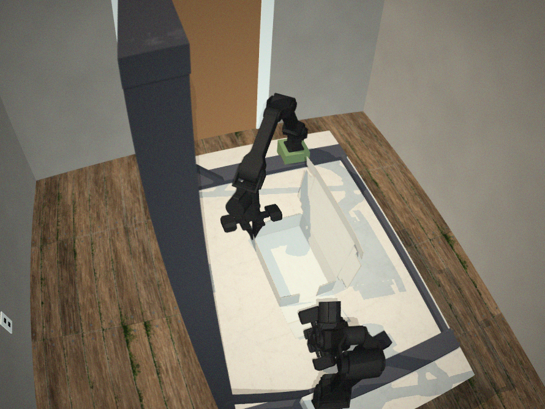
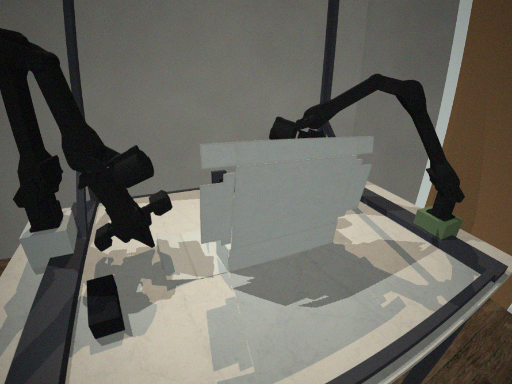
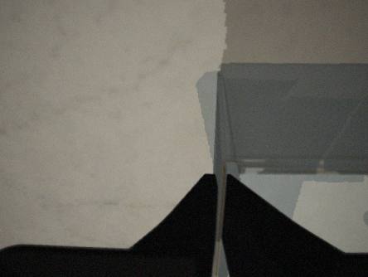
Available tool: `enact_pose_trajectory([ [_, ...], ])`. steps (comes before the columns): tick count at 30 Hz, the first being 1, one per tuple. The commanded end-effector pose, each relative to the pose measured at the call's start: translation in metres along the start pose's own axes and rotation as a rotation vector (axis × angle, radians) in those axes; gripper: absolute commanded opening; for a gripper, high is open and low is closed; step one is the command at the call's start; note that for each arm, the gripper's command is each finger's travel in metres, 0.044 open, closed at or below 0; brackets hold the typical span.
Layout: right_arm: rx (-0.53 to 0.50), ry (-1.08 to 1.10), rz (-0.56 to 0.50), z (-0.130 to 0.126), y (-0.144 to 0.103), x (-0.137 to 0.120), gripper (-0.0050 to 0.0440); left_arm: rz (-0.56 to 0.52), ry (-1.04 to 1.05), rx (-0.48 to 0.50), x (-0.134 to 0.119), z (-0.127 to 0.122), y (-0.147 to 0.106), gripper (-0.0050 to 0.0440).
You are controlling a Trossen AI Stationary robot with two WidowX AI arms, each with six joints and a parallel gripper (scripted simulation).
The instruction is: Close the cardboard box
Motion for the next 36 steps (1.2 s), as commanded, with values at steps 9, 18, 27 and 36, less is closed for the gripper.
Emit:
enact_pose_trajectory([
  [9, 0.017, -0.002, -0.012, 0.016, 0.002, 0.005, 0.0000, 0.012, -0.003, 0.019, -0.003, 0.003, -0.007, 0.0006],
  [18, 0.017, -0.002, -0.012, 0.019, 0.000, 0.005, 0.0000, 0.012, -0.003, 0.020, -0.003, 0.003, -0.007, 0.0006],
  [27, 0.018, -0.002, -0.012, 0.024, -0.004, 0.005, 0.0000, 0.012, -0.003, 0.020, -0.003, 0.003, -0.007, 0.0006],
  [36, 0.018, -0.002, -0.012, 0.030, -0.009, 0.006, 0.0000, 0.012, -0.003, 0.020, -0.003, 0.003, -0.007, 0.0006],
])
Point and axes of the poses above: on each arm, the point midway between the two fingers, 35 mm back from their tips, its own y axis out along the fingers, its own z axis across the jaws, x = y × z, the point moved 5 cm from there along -y, back along the fingers, and after that the axes turned 15 degrees about -y, right-handed, at the moved point
